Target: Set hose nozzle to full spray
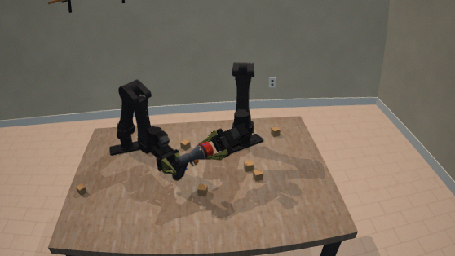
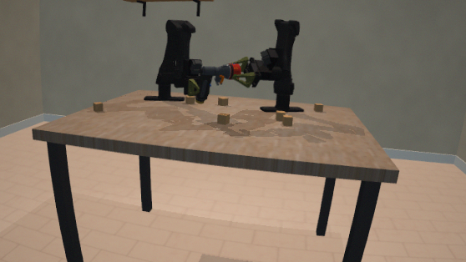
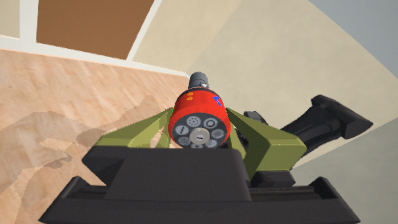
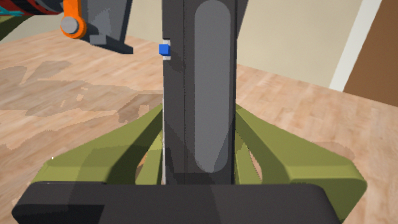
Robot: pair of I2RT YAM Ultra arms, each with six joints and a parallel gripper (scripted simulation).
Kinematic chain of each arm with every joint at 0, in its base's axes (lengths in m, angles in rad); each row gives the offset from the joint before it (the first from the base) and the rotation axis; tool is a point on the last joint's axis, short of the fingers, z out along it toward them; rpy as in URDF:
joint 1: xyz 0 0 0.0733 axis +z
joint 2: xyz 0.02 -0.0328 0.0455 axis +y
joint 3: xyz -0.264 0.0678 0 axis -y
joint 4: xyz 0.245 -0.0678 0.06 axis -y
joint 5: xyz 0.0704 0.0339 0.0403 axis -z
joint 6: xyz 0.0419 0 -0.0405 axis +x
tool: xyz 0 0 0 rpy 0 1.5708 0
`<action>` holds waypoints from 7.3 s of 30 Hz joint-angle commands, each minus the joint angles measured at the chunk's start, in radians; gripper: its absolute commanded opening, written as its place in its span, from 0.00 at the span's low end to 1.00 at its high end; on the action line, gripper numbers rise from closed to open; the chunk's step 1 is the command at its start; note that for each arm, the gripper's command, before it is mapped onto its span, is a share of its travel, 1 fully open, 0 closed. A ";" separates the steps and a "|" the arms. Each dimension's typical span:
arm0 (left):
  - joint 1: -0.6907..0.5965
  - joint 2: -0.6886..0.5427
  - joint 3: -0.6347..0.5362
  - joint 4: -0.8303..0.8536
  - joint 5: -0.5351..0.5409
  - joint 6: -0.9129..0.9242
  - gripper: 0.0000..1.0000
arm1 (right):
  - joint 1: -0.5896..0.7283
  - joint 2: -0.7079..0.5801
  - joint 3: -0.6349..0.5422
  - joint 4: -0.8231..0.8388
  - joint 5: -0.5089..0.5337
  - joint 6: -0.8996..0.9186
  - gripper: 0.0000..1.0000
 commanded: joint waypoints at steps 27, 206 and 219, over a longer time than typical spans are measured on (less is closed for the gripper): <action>-0.011 -0.025 -0.012 -0.033 -0.020 -0.750 0.00 | 0.002 -0.028 0.036 0.079 0.002 0.006 0.36; 0.321 -0.241 -0.174 -0.030 0.309 -1.222 0.37 | 0.001 -0.027 0.036 0.079 0.001 0.007 0.36; 0.330 -0.240 -0.163 -0.029 0.309 -1.221 0.37 | 0.001 -0.027 0.036 0.079 0.001 0.007 0.36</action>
